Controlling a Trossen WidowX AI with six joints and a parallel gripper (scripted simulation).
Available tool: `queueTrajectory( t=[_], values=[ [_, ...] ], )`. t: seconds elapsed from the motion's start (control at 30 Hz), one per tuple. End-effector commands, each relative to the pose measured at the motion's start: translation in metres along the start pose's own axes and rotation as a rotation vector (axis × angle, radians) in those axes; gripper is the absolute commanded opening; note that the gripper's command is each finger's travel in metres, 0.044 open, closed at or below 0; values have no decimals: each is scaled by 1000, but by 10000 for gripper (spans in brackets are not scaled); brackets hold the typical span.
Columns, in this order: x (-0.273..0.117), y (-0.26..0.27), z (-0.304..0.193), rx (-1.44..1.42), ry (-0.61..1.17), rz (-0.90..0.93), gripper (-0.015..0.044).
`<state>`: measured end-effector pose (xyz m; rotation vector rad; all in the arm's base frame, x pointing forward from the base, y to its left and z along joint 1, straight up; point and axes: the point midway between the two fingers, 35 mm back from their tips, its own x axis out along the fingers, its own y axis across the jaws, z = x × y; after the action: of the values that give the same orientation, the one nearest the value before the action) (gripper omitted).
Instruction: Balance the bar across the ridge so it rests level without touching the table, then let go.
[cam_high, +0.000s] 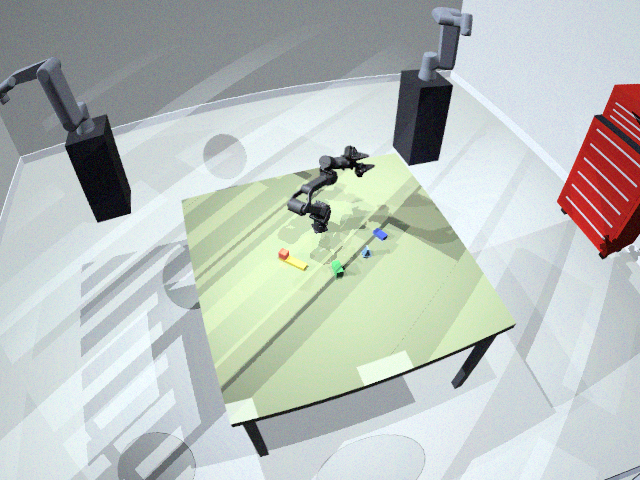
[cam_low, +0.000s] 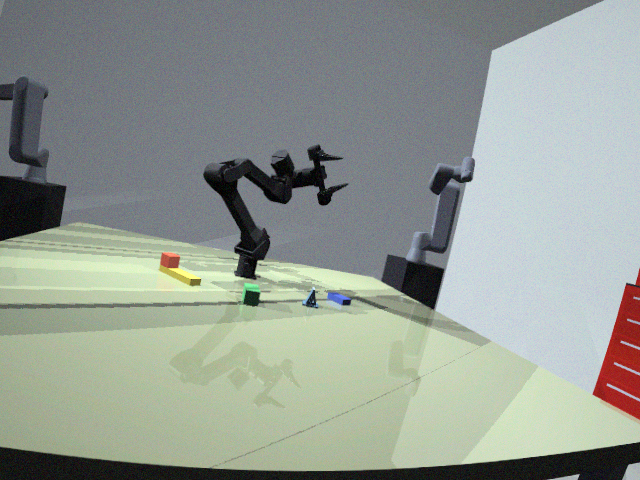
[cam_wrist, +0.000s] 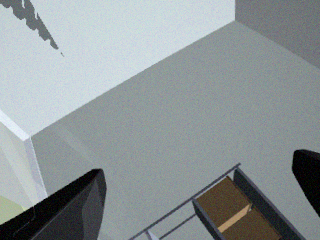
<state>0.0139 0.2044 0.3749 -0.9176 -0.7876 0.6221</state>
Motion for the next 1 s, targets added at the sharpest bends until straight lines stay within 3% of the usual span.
queueTrajectory(
  t=[0.0, 0.1, 0.97],
  values=[
    [0, 0, 0, -2, 1, -1, 374],
    [5, 0, -1, -30, 14, -10, 315],
    [62, 9, -27, -351, 175, -26, 315]
  ],
)
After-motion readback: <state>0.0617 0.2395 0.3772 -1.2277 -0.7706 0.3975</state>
